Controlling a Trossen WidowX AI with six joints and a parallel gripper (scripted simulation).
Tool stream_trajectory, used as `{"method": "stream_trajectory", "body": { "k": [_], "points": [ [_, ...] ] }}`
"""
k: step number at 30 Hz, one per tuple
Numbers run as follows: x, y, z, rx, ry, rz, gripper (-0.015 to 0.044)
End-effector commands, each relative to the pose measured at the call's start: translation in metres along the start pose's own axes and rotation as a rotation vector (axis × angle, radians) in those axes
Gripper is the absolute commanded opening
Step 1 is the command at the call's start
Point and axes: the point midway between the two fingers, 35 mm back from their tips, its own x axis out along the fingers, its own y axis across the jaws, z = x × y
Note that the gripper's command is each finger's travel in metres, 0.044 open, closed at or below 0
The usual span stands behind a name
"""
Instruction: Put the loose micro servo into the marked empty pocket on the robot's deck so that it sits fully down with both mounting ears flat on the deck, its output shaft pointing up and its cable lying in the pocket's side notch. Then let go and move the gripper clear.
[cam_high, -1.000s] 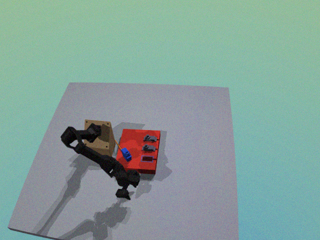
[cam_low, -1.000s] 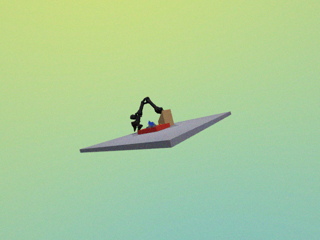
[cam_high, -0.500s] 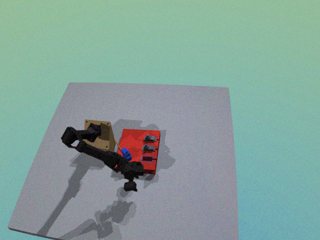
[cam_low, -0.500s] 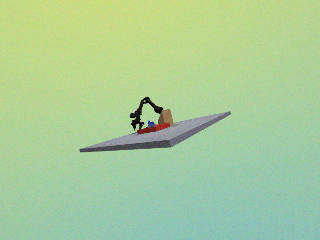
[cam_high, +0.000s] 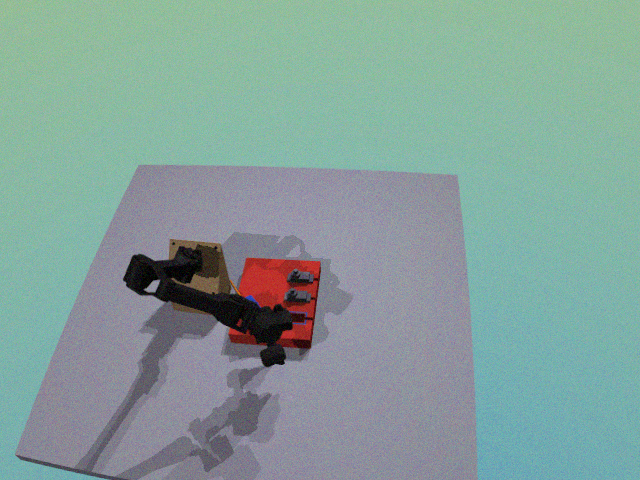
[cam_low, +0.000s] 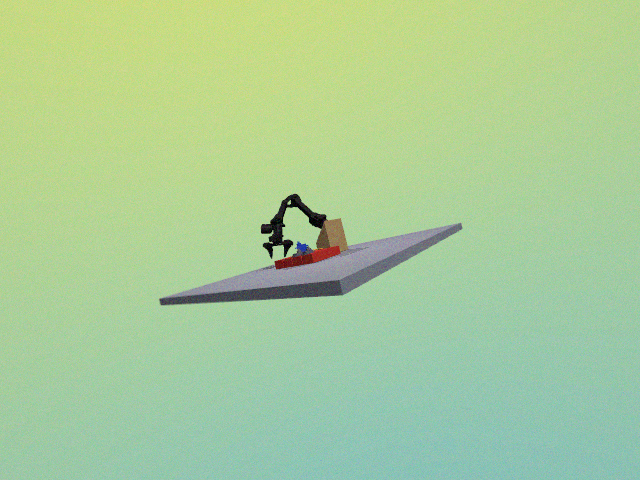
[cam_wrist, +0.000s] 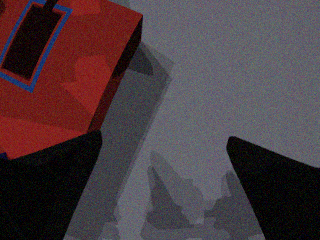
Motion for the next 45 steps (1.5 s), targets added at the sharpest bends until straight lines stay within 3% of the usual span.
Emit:
{"method": "stream_trajectory", "body": {
  "k": [1,24,45],
  "points": [
    [-0.004,0.012,0.004,-0.086,0.01,0.032,0.044],
    [-0.032,0.07,0.035,-0.494,-0.031,0.159,0.044],
    [-0.045,0.094,0.043,-0.645,-0.052,0.195,0.044]
  ]
}}
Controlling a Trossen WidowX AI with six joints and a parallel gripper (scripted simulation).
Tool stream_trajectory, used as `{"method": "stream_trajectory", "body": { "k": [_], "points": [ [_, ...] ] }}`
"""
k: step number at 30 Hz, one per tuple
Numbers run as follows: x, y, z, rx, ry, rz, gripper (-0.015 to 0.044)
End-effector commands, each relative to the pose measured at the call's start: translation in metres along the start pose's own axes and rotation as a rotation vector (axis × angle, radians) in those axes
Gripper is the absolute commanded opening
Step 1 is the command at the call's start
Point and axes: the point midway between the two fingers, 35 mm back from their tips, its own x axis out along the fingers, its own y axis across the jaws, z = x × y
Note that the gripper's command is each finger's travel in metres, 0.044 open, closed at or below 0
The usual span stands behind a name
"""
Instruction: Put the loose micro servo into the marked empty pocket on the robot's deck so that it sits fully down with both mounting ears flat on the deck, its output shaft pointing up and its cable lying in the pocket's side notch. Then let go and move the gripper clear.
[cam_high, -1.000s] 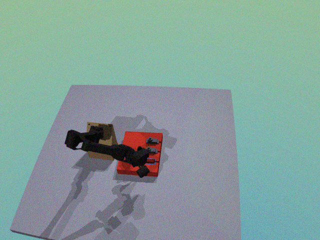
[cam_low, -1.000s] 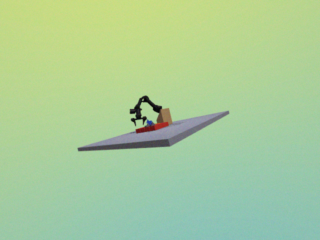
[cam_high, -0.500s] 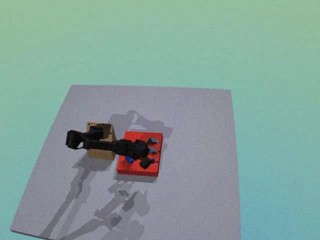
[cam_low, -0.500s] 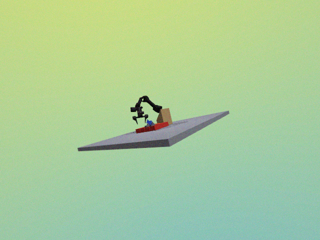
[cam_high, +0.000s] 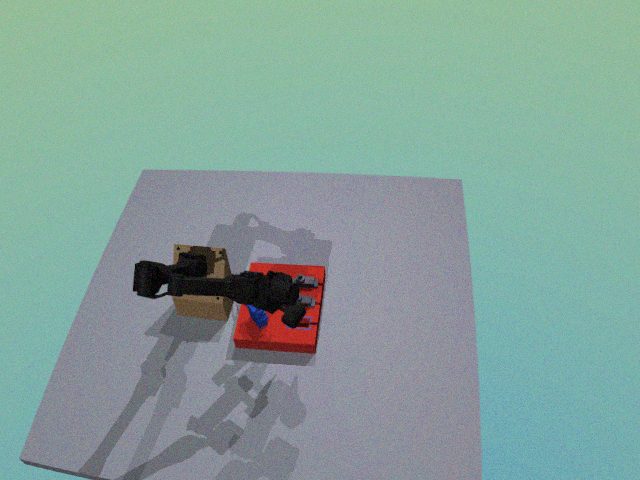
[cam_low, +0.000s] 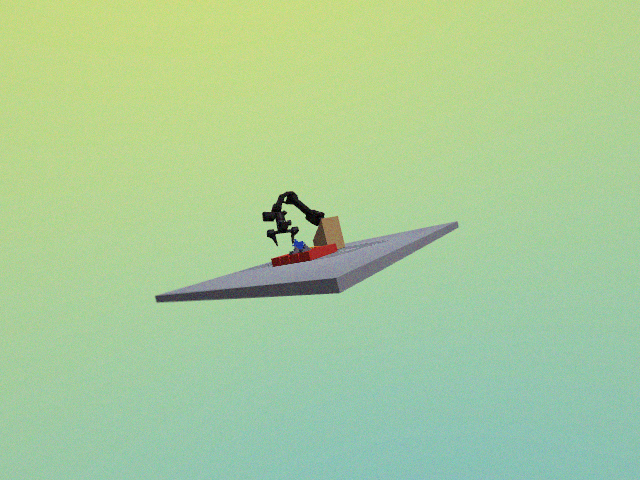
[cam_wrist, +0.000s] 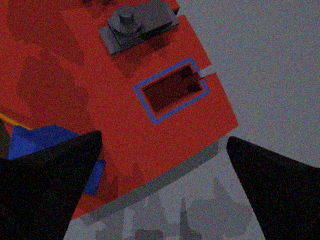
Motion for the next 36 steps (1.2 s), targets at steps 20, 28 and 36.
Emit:
{"method": "stream_trajectory", "body": {
  "k": [20,28,36],
  "points": [
    [-0.01,0.027,0.013,-0.246,0.029,0.068,0.044],
    [-0.019,0.049,0.016,-0.51,0.063,0.125,0.044],
    [-0.029,0.068,0.014,-0.776,0.1,0.18,0.044]
  ]
}}
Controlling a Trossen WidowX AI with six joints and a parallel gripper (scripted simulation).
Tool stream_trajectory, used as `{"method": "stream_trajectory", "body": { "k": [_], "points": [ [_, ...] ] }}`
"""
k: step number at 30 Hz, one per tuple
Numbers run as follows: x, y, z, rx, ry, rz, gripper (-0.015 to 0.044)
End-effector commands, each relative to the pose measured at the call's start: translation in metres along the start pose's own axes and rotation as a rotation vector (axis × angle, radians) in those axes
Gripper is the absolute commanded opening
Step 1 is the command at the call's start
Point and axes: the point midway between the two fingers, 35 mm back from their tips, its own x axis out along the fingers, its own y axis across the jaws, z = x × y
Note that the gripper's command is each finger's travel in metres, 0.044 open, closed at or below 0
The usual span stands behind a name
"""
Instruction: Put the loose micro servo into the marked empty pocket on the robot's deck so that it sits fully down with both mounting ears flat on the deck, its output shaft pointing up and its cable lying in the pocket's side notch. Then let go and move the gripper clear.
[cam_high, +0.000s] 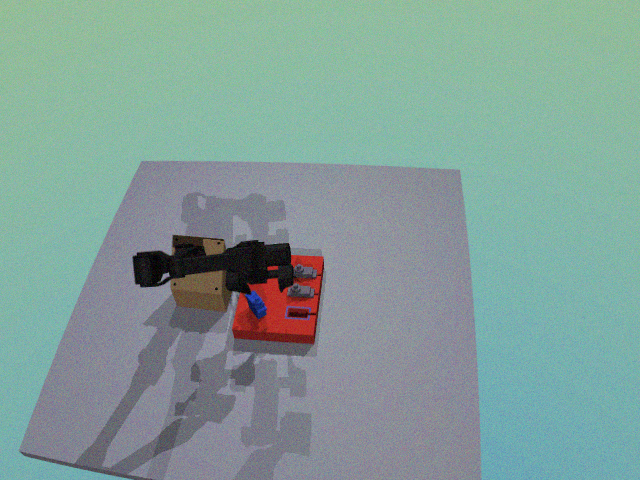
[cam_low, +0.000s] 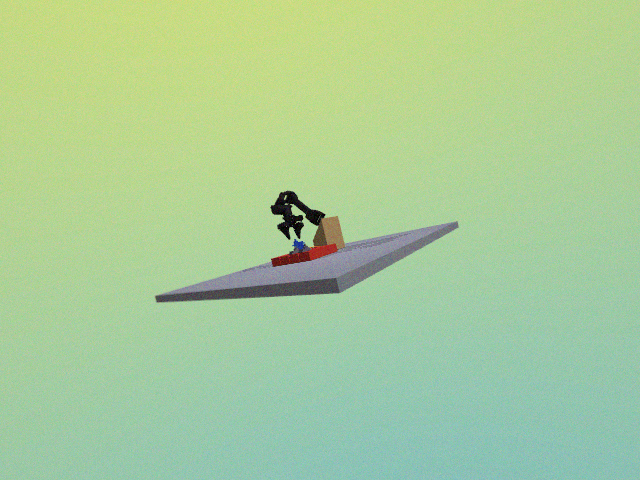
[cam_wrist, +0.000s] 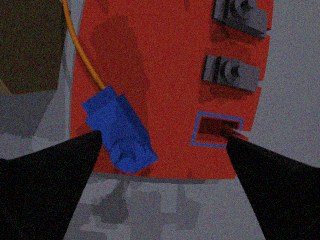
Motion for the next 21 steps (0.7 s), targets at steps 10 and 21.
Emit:
{"method": "stream_trajectory", "body": {
  "k": [10,21],
  "points": [
    [-0.013,0.031,0.012,-0.466,0.075,0.106,0.044],
    [-0.017,0.038,0.012,-0.583,0.095,0.132,0.044]
  ]
}}
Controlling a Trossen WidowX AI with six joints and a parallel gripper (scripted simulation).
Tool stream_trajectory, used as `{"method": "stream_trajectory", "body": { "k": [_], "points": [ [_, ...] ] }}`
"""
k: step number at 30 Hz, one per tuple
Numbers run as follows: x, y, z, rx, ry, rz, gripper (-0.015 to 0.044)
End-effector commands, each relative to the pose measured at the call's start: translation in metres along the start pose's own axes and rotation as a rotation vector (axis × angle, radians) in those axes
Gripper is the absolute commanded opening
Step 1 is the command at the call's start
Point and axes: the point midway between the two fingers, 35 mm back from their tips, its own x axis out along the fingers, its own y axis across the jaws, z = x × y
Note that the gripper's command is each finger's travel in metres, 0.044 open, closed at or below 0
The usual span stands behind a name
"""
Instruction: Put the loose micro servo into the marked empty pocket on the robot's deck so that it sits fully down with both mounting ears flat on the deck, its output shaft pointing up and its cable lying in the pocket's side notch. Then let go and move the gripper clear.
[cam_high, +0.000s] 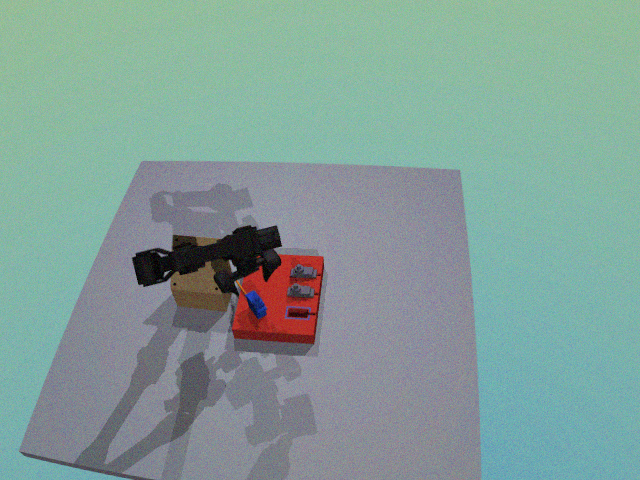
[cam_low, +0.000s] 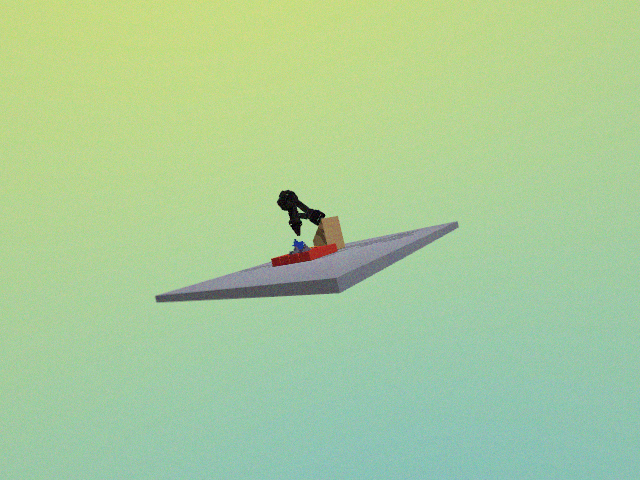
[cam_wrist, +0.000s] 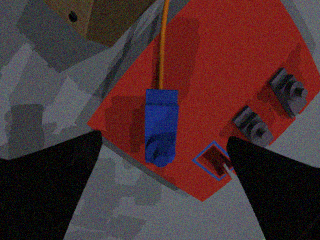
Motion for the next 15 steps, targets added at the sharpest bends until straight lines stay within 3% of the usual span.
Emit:
{"method": "stream_trajectory", "body": {
  "k": [1,15],
  "points": [
    [0.0,0.002,0.001,-0.026,0.006,0.01,0.044],
    [0.028,0.002,0.001,-0.026,0.007,0.01,0.044]
  ]
}}
